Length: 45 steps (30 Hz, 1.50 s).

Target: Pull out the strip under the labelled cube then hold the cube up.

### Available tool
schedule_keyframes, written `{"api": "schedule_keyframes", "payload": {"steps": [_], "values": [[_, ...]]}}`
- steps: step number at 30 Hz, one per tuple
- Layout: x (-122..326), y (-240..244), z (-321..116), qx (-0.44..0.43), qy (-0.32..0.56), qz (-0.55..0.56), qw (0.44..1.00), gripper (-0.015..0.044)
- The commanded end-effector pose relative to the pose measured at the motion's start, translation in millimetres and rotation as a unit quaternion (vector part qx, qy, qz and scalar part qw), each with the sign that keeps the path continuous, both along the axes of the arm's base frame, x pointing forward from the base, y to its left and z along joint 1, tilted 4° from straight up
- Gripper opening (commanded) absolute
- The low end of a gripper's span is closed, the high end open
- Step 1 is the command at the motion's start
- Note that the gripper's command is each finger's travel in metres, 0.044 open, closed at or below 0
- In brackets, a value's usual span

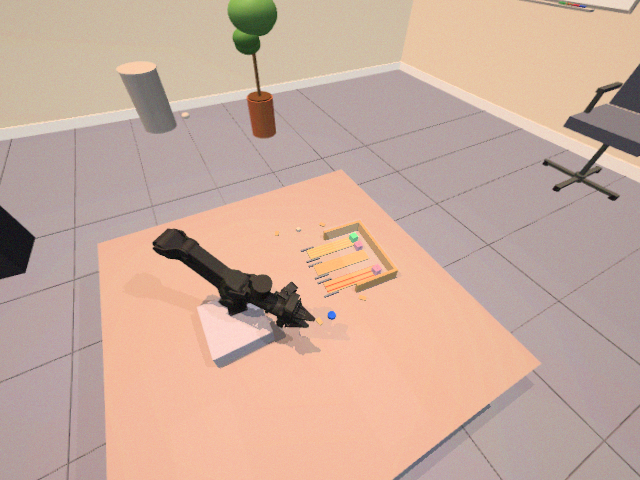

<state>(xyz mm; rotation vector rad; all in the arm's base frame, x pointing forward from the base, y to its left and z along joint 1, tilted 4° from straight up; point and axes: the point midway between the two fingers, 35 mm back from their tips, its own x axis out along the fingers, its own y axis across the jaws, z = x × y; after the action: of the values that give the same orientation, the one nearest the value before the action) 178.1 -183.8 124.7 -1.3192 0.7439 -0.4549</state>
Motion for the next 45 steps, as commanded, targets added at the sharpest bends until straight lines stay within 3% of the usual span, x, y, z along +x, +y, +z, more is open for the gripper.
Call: {"api": "schedule_keyframes", "payload": {"steps": [1, 10, 22, 25, 33, 45], "values": [[2, 1, 0, 0.005, -0.003, 0.002, 1.000, 0.0400], [75, 71, 12, 0.257, -0.095, 0.089, 0.958, 0.0400], [126, 225, 24, 0.577, -0.074, 0.103, 0.807, 0.0400], [127, 246, 25, 0.608, -0.063, 0.095, 0.785, 0.0400], [127, 246, 25, 0.608, -0.063, 0.095, 0.785, 0.0400], [178, 208, -18, 0.579, 0.090, -0.102, 0.804, 0.0085]]}}
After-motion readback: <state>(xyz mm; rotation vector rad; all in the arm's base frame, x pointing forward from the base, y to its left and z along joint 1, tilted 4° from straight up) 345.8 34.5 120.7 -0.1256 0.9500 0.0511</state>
